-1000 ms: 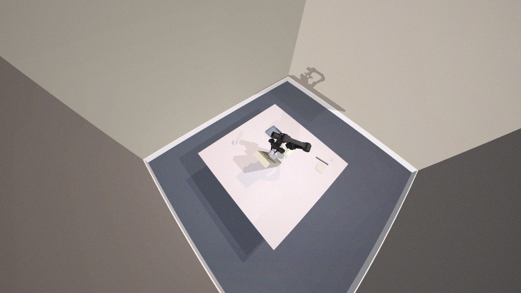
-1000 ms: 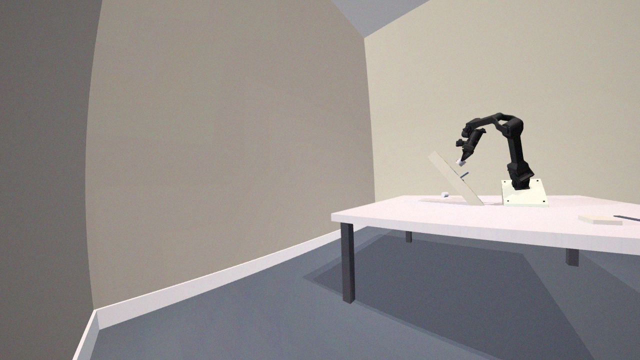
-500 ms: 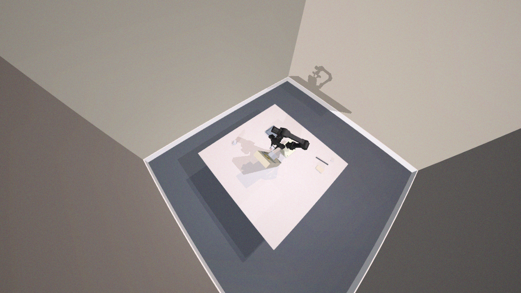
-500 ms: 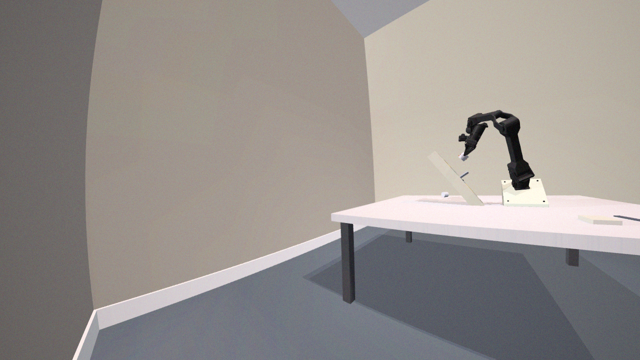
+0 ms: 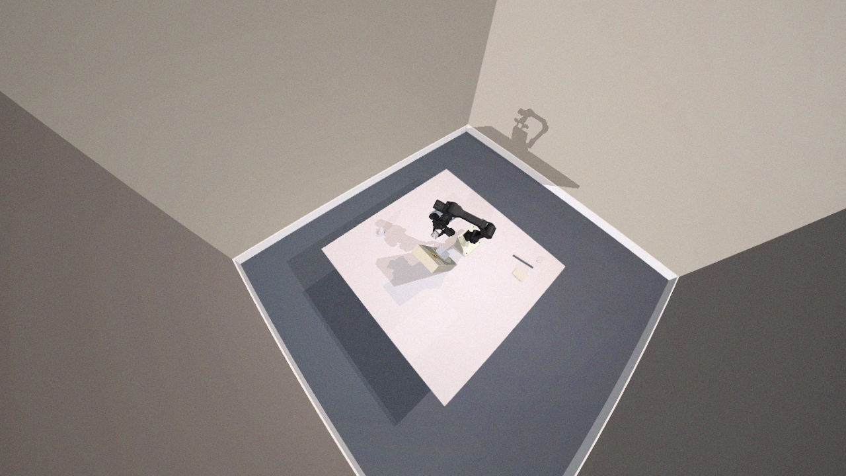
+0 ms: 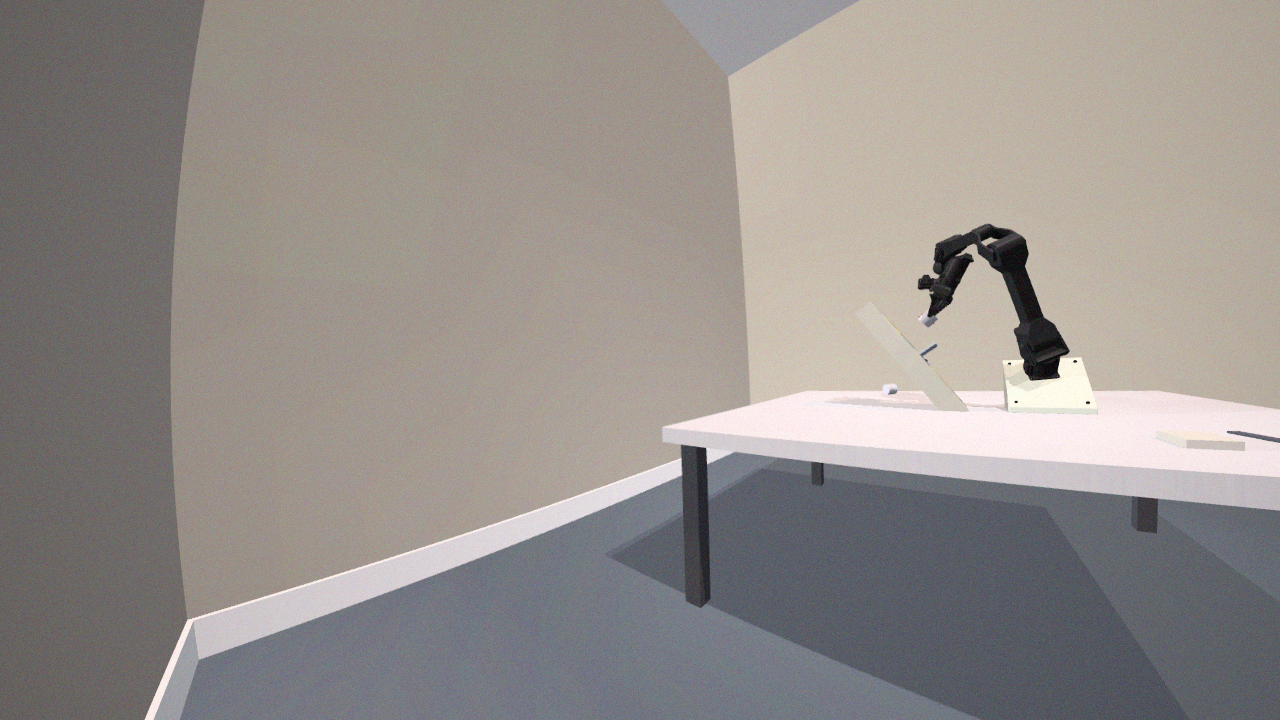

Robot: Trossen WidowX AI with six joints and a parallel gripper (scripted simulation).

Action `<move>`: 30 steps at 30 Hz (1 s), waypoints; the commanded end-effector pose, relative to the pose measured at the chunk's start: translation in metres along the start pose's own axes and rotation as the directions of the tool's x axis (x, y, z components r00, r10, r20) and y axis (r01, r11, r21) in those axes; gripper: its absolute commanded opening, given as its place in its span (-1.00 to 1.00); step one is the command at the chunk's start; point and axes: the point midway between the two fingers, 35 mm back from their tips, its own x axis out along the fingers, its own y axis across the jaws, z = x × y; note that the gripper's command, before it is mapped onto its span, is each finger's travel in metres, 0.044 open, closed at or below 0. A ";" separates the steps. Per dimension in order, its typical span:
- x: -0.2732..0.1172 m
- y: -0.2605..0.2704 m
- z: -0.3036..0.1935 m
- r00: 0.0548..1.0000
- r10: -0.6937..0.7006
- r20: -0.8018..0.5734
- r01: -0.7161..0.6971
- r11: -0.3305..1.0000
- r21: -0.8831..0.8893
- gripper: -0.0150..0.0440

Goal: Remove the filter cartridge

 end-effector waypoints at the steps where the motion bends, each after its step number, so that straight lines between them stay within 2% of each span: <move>1: -0.003 -0.018 -0.012 0.998 -0.053 -0.018 0.055 0.994 0.095 -0.49; 11: -0.016 -0.084 -0.059 0.964 -0.245 -0.102 0.265 0.862 0.432 -0.49; 21: -0.034 -0.143 -0.112 0.885 -0.421 -0.199 0.425 0.556 0.714 -0.49; 24: -0.038 -0.154 -0.125 0.861 -0.457 -0.224 0.445 0.465 0.765 -0.49; 30: -0.039 -0.155 -0.126 0.859 -0.459 -0.225 0.447 0.459 0.768 -0.49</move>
